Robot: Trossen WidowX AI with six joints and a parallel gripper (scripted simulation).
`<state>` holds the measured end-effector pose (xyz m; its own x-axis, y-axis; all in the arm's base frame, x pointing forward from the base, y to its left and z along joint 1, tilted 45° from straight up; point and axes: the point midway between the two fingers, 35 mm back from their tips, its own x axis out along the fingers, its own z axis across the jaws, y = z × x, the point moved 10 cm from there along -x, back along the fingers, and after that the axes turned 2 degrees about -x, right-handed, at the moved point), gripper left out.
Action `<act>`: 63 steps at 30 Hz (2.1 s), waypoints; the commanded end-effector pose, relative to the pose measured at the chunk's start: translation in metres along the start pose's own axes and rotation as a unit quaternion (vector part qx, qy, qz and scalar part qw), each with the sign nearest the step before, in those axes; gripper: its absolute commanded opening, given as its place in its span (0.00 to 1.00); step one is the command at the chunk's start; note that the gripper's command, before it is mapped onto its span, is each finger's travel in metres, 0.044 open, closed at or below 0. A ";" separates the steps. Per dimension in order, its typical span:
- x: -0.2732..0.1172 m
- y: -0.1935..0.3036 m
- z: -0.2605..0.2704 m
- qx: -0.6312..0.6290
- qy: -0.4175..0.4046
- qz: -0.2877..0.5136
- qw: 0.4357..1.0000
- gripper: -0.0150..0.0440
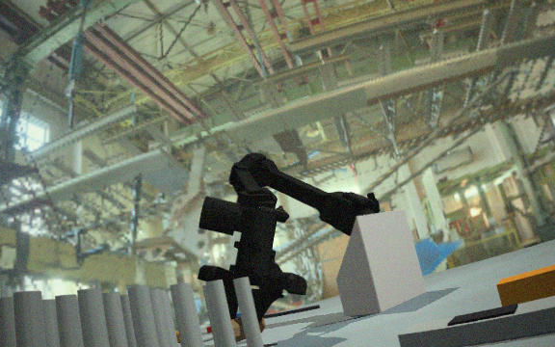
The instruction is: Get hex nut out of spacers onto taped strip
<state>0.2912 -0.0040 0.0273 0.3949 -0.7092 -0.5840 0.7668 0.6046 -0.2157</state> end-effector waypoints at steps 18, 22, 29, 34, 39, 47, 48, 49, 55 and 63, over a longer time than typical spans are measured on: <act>0.002 0.014 0.002 0.004 -0.003 0.003 1.000 0.25; 0.003 0.017 0.002 0.004 -0.003 0.003 1.000 0.25; 0.004 0.021 0.002 0.005 -0.003 0.003 1.000 0.25; 0.005 0.024 0.002 0.005 -0.003 0.003 1.000 0.25; 0.005 0.027 0.002 0.005 -0.003 0.003 1.000 0.25; 0.007 0.031 0.003 0.005 -0.003 0.004 1.000 0.25; 0.007 0.032 0.003 0.005 -0.003 0.004 1.000 0.25; 0.007 0.032 0.003 0.005 -0.003 0.004 1.000 0.25; 0.008 0.036 0.003 0.005 -0.003 0.004 1.000 0.25; 0.009 0.040 0.003 0.005 -0.003 0.004 1.000 0.25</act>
<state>0.3238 0.0100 0.0152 0.3964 -0.7083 -0.5841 0.7672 0.6050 -0.2129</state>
